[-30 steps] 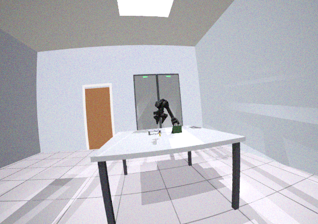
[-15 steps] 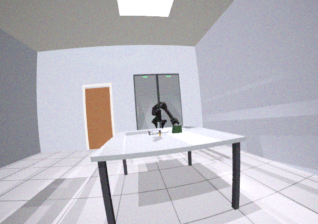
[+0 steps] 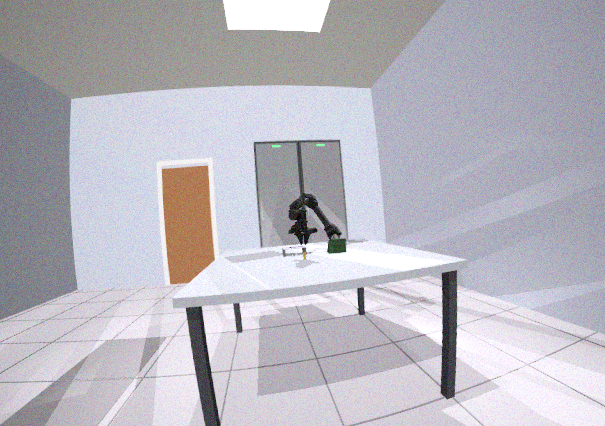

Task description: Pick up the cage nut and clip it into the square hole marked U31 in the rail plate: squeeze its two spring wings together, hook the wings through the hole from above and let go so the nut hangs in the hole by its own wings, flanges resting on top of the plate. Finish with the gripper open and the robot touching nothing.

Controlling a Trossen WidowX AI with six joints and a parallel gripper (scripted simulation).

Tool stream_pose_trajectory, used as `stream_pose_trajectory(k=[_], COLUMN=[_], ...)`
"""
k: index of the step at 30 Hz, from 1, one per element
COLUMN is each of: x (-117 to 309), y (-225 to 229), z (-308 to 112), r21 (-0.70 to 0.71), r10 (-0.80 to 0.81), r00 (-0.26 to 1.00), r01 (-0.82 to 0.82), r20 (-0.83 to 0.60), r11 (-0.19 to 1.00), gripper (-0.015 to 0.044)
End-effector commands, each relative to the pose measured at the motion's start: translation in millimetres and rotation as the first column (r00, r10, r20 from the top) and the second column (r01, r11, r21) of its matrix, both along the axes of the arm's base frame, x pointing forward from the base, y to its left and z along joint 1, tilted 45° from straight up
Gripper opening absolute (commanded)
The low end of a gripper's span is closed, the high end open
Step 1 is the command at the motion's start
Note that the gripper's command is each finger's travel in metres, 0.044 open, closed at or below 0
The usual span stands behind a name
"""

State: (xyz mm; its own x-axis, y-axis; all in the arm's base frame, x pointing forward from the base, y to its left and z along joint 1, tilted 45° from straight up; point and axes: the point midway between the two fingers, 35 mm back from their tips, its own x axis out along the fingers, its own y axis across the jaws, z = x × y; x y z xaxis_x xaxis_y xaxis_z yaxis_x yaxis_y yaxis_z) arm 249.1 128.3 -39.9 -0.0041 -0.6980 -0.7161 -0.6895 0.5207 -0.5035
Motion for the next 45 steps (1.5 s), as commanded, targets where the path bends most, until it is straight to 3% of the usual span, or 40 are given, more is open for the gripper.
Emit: stream_pose_trajectory(k=[1, 11, 45], x=[0, 0, 0], y=[-1, -26, -43], z=[1, -24, -42], r21=[-0.004, -0.005, -0.006], r10=[0.005, 0.005, 0.005], r00=[1.000, 1.000, 1.000], r01=[-0.005, -0.005, -0.005], r20=[-0.001, 0.000, 0.000], r11=[1.000, 1.000, 1.000], gripper=[0.0120, 0.0120, 0.0120])
